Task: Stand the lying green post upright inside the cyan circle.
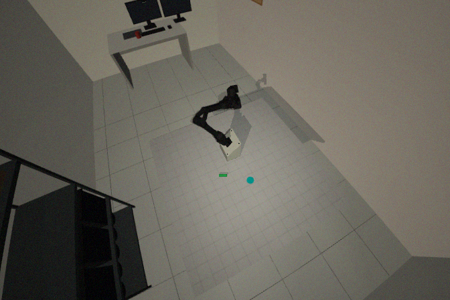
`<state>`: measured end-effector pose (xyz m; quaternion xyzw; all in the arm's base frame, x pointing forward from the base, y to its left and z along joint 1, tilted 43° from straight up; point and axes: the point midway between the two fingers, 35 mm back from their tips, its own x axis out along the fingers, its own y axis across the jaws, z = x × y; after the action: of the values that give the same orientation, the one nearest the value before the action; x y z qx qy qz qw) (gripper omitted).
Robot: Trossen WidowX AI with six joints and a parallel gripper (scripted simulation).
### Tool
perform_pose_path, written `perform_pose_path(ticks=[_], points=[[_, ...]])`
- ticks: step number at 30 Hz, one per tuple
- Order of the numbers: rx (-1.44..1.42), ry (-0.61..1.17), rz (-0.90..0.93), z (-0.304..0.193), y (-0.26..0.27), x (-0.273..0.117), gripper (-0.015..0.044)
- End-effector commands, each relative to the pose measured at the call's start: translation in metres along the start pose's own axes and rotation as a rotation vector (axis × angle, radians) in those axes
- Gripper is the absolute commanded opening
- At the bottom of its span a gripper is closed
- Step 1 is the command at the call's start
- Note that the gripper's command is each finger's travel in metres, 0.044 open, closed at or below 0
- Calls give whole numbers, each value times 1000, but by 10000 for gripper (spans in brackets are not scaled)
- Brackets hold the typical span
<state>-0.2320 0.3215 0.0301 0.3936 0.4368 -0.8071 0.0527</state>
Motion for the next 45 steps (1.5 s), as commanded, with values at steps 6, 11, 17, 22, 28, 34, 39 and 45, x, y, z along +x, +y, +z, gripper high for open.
perform_pose_path(ticks=[6,11,17,22,28,34,39,45], points=[[282,274,18,-85,22,-55,233],[441,414,31,-124,43,-89,233],[635,576,47,-160,75,-134,233],[798,706,61,-182,107,-174,233],[995,855,80,-196,147,-221,233],[1194,997,103,-198,190,-267,233],[1359,1109,125,-190,226,-304,233],[1558,1236,158,-170,267,-344,233]])
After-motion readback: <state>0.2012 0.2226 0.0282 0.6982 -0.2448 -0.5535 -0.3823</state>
